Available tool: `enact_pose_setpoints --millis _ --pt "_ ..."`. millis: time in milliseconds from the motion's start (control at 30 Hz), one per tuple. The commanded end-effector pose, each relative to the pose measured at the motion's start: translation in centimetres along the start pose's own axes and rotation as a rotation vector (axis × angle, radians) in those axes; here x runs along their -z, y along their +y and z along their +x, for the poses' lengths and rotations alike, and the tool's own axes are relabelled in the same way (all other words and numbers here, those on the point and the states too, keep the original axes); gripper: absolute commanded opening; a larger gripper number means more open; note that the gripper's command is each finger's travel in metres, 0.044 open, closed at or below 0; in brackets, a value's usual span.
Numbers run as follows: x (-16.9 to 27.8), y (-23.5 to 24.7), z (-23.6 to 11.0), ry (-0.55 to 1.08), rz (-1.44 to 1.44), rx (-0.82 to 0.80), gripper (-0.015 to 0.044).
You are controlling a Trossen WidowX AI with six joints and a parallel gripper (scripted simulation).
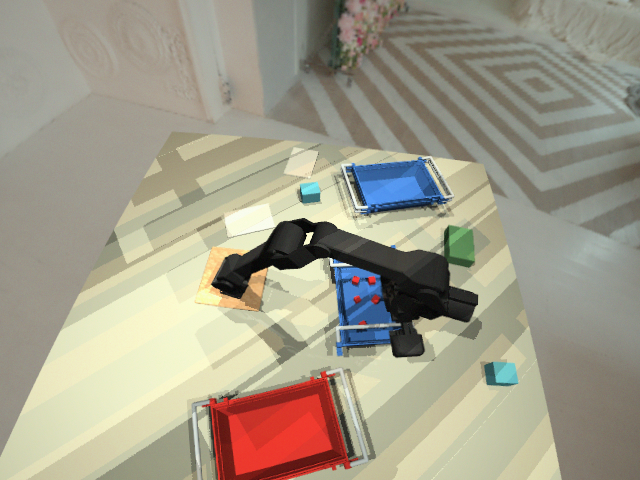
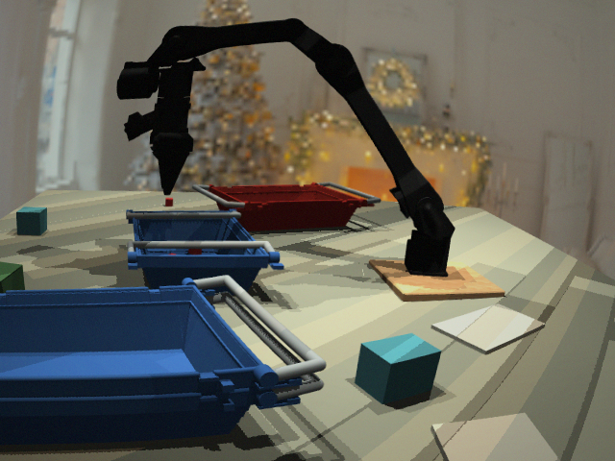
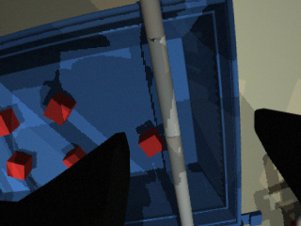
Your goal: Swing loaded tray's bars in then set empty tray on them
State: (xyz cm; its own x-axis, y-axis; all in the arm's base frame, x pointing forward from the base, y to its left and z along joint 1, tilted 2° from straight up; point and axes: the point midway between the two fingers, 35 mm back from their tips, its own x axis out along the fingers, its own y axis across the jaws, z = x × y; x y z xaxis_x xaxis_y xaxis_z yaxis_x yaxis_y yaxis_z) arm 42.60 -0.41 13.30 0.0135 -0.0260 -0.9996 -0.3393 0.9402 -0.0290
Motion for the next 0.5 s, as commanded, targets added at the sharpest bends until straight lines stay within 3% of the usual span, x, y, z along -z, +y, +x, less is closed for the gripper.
enact_pose_setpoints --millis 0,67,167,467 --pt "1.6 -1.8 0.2 0.008 0.187 -0.002 0.0394" --pt "3.8 -4.3 0.0 0.007 0.456 0.001 0.044" --pt "7.3 -7.2 -0.3 0.005 0.842 0.004 0.044" --pt "14.9 -11.4 -0.5 -0.001 1.597 0.011 0.044"
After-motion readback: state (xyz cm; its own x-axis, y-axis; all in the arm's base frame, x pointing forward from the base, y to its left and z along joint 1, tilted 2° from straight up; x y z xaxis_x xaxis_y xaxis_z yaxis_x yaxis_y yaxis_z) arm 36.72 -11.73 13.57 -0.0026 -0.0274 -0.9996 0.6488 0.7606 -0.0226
